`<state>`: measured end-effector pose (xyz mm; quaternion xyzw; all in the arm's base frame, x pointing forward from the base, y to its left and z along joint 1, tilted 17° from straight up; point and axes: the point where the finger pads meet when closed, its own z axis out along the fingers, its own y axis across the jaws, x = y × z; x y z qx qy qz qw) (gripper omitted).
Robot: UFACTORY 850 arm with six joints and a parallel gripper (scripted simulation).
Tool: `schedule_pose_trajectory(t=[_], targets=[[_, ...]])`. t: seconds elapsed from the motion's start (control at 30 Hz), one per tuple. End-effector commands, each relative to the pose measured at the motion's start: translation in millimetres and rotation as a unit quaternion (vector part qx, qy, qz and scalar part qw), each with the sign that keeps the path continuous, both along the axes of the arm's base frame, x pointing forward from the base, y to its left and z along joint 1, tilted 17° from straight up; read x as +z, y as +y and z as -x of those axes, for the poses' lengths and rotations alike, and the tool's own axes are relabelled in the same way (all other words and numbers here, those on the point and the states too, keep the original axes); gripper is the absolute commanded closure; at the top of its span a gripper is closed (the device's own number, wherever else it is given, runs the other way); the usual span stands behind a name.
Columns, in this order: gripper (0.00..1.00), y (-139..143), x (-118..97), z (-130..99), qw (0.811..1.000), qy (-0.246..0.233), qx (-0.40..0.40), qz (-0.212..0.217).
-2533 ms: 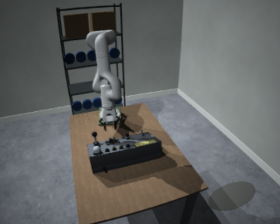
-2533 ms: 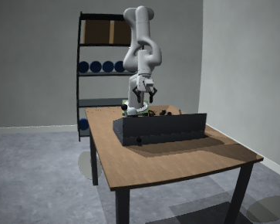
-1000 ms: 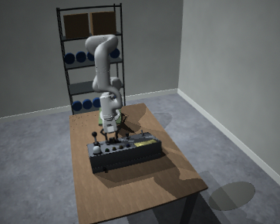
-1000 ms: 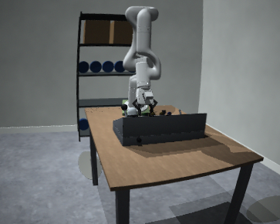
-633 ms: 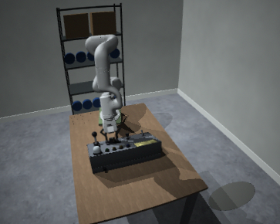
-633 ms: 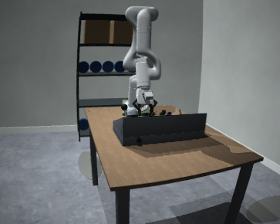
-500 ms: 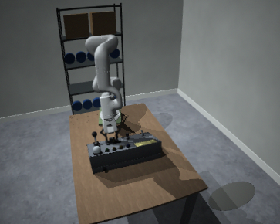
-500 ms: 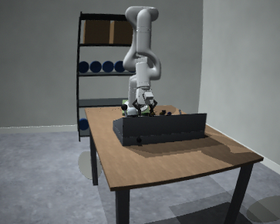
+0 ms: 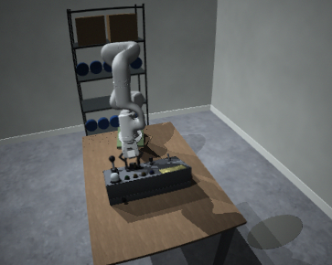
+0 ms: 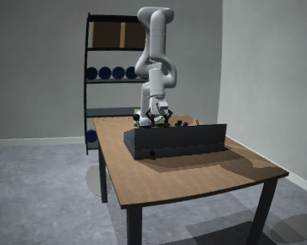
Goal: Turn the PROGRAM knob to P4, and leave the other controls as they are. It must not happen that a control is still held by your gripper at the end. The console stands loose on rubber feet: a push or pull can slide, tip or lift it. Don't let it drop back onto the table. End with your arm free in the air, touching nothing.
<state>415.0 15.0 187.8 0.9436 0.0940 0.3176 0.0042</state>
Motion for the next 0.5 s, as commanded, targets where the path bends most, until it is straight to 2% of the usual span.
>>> schedule_pose_trajectory(t=[0.0, 0.03, 0.07, 0.47], targets=[[0.24, 0.0, 0.5, -0.5, 1.0, -0.001, 0.0, 0.0], [0.24, 0.0, 0.5, -0.5, 1.0, -0.001, 0.0, 0.0], [1.0, 0.0, 0.5, -0.5, 1.0, -0.001, 0.0, 0.0], [1.0, 0.0, 0.5, -0.5, 1.0, -0.001, 0.0, 0.0]])
